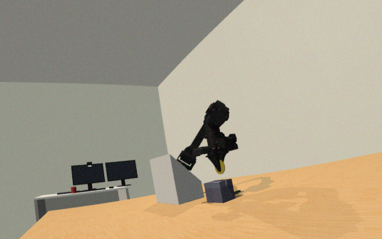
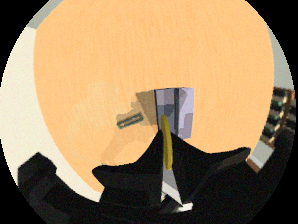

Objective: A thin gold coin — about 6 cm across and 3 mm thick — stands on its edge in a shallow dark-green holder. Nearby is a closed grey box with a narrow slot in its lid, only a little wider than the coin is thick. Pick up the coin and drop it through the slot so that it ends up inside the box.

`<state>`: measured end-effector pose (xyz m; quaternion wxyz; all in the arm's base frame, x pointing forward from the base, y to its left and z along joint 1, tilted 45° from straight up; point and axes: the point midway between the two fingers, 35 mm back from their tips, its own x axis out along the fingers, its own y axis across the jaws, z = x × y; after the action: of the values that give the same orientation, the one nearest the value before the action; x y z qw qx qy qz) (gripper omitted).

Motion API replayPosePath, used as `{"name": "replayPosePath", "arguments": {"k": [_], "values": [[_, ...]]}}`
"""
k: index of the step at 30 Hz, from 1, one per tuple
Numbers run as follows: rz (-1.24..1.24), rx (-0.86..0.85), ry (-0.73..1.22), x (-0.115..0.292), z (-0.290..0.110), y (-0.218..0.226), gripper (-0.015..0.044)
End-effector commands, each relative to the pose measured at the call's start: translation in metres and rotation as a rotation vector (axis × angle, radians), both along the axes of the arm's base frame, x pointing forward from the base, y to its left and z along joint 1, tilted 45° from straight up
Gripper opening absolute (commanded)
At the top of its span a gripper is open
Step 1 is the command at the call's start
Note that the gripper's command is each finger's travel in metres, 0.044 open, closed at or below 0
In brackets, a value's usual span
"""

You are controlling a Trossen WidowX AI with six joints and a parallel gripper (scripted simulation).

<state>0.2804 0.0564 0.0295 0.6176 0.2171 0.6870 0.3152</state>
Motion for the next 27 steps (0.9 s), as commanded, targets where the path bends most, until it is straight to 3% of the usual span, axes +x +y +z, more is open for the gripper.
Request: {"name": "replayPosePath", "arguments": {"k": [1, 27], "values": [[0.003, -0.001, 0.0, 0.003, -0.007, -0.006, 0.0], [0.003, 0.005, -0.004, 0.007, -0.021, -0.017, 0.0]]}}
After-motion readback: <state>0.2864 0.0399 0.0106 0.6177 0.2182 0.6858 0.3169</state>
